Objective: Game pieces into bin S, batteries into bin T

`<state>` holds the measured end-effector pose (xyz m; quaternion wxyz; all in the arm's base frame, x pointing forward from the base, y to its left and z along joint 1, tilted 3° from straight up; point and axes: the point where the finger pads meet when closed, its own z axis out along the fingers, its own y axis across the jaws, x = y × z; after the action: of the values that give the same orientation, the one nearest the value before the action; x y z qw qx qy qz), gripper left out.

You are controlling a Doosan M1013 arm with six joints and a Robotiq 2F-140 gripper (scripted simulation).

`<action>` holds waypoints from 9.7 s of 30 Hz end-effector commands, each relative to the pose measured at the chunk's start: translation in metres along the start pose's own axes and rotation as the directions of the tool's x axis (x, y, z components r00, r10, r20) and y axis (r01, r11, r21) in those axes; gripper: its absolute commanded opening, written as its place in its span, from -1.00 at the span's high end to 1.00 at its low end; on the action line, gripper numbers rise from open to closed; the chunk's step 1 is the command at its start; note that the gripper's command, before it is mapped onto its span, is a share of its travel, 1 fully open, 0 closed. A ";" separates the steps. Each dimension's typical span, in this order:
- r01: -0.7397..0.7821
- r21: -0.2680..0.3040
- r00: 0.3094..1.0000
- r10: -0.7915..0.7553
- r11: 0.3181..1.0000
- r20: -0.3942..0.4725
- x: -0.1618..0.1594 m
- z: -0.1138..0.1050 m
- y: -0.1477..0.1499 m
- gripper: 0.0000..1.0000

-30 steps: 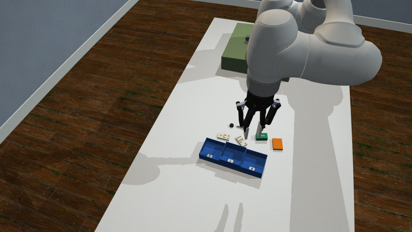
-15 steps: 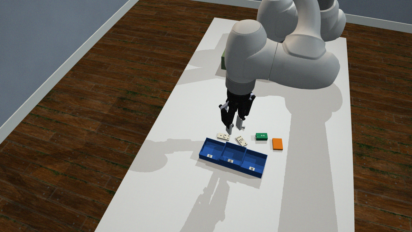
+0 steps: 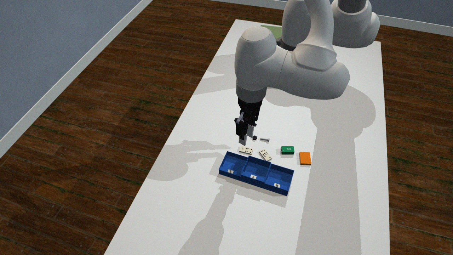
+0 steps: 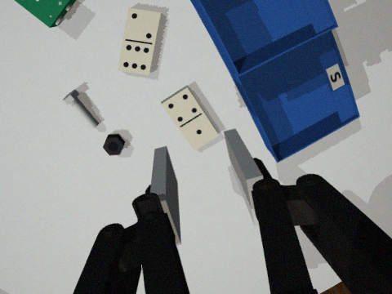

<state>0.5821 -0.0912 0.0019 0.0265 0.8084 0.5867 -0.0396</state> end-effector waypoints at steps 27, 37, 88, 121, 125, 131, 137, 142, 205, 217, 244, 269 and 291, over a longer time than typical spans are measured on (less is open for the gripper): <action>0.319 -0.006 0.947 -0.319 0.948 -0.044 0.002 0.000 0.000 0.51; 0.319 -0.006 0.947 -0.319 0.948 -0.044 0.002 0.000 0.000 0.51; 0.319 -0.006 0.947 -0.319 0.948 -0.044 0.005 0.067 0.000 0.75; 0.319 -0.006 0.947 -0.319 0.948 -0.044 0.004 0.054 0.000 0.75; 0.319 -0.006 0.947 -0.319 0.948 -0.044 0.004 0.040 0.000 0.75; 0.319 -0.006 0.947 -0.319 0.948 -0.044 0.003 0.027 0.000 0.75; 0.319 -0.006 0.947 -0.319 0.948 -0.044 0.002 0.007 0.000 0.75; 0.319 -0.006 0.947 -0.319 0.948 -0.044 0.002 0.007 0.000 0.75; 0.256 -0.003 0.966 -0.256 0.967 -0.044 0.007 0.025 0.084 0.75; 0.256 -0.003 0.966 -0.256 0.967 -0.044 0.008 0.045 0.083 0.75; 0.256 -0.003 0.966 -0.256 0.967 -0.044 0.008 0.052 0.082 0.61; 0.256 -0.003 0.966 -0.256 0.967 -0.044 0.007 0.034 0.082 0.61; 0.158 0.001 0.986 -0.158 0.987 -0.044 0.015 0.000 0.068 0.51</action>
<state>0.6609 -0.1096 -0.0003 0.0072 0.7301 0.6828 -0.0256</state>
